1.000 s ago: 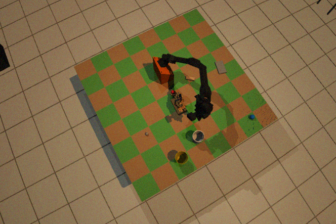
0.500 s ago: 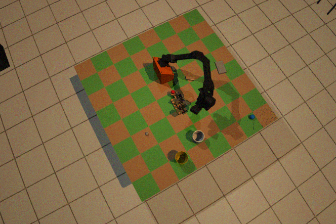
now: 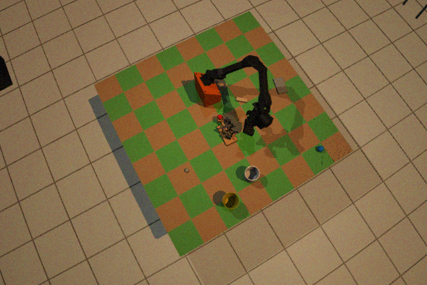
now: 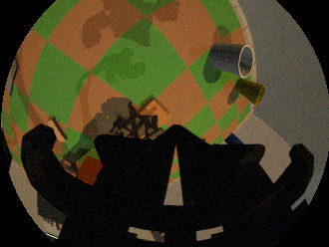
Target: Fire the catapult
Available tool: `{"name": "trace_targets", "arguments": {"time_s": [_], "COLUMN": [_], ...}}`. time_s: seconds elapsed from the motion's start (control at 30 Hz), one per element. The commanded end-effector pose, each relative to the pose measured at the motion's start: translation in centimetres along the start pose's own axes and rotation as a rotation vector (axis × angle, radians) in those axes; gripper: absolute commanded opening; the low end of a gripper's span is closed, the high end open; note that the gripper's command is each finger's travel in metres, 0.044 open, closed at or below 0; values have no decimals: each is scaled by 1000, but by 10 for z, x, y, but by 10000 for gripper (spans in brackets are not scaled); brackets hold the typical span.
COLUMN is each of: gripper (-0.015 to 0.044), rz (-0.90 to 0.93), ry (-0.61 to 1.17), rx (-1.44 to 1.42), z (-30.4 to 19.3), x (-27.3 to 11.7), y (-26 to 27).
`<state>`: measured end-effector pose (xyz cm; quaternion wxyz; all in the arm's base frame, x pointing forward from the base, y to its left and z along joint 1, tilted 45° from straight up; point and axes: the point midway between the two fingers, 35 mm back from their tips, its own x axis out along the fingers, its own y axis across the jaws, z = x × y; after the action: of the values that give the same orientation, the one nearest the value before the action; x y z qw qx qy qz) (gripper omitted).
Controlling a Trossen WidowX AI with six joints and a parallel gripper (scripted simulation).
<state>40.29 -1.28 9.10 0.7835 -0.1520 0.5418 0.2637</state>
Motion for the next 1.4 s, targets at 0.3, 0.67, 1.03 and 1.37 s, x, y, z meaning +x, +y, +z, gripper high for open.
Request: {"name": "trace_targets", "arguments": {"time_s": [0.3, 0.67, 1.03, 1.37], "gripper": [0, 0, 0, 0], "rz": [-5, 41, 68, 68], "ry": [153, 294, 351, 350], "rx": [-341, -676, -814, -814], "z": [-46, -98, -121, -116], "x": [2, 4, 5, 19], "y": [56, 103, 120, 125]}}
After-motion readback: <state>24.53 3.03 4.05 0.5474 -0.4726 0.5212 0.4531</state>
